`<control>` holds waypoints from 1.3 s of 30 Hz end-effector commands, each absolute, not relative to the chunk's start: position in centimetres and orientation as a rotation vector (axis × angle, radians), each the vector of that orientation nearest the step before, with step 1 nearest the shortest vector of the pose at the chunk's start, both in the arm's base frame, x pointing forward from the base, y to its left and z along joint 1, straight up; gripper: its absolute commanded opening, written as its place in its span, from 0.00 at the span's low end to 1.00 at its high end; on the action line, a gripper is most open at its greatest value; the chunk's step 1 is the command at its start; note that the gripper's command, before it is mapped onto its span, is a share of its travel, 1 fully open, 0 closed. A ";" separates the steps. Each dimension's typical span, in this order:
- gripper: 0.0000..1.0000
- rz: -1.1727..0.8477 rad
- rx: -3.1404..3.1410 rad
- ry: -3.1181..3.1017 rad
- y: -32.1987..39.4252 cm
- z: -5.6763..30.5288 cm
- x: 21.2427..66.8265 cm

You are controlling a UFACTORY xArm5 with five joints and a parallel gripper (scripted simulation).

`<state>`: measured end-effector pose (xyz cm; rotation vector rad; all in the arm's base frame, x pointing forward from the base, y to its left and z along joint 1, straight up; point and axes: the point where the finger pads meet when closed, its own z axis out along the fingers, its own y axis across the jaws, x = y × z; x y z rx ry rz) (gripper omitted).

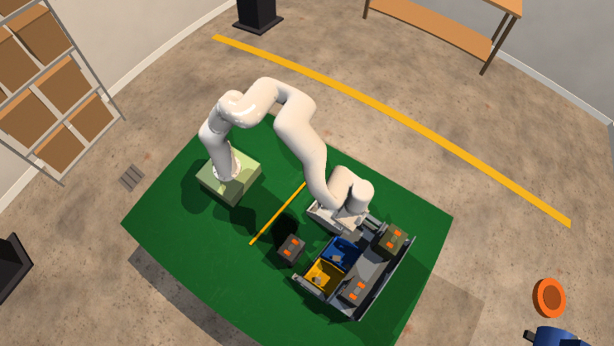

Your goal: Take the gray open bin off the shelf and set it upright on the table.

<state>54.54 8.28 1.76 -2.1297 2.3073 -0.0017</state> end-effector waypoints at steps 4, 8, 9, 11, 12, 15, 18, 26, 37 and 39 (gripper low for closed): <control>0.11 -0.006 -2.127 2.305 8.3 1.9 54.7; 0.11 -0.006 -2.127 2.305 8.3 1.9 54.7; 0.11 -0.006 -2.127 2.305 8.3 1.9 54.7; 0.10 -0.006 -2.127 2.305 8.3 1.9 54.7; 0.10 -0.006 -2.127 2.305 8.3 1.9 54.7; 0.10 -0.006 -2.127 2.305 8.3 1.9 54.7; 0.10 -0.006 -2.127 2.305 8.3 1.9 54.7; 0.09 -0.006 -2.127 2.305 8.3 1.9 54.7; 0.07 -0.006 -2.127 2.305 8.3 1.9 54.7; 0.07 -0.006 -2.127 2.305 8.3 1.9 54.7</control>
